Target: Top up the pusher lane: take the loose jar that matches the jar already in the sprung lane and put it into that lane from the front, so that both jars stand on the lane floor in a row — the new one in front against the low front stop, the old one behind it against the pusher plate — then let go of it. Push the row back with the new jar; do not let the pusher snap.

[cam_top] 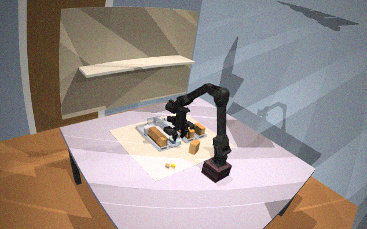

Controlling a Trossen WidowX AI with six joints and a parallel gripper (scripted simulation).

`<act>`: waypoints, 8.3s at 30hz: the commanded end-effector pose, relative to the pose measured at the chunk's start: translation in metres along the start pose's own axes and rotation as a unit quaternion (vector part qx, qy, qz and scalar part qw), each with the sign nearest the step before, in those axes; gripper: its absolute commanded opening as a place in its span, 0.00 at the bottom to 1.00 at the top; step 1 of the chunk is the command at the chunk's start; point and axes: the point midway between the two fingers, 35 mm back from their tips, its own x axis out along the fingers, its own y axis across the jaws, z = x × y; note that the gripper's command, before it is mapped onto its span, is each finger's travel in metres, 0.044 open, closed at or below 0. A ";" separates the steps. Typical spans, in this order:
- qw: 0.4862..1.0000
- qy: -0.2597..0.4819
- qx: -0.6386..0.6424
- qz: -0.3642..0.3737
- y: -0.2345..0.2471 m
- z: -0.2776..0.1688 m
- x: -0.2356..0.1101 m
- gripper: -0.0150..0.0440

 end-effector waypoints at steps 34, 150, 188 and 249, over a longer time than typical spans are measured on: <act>1.000 -0.013 -0.001 0.000 0.000 0.022 -0.001 0.25; 1.000 -0.014 -0.001 0.000 0.000 0.046 -0.006 0.25; 1.000 -0.014 -0.001 0.000 0.000 0.047 0.004 0.25; 1.000 -0.014 -0.001 0.000 0.000 0.044 0.020 0.25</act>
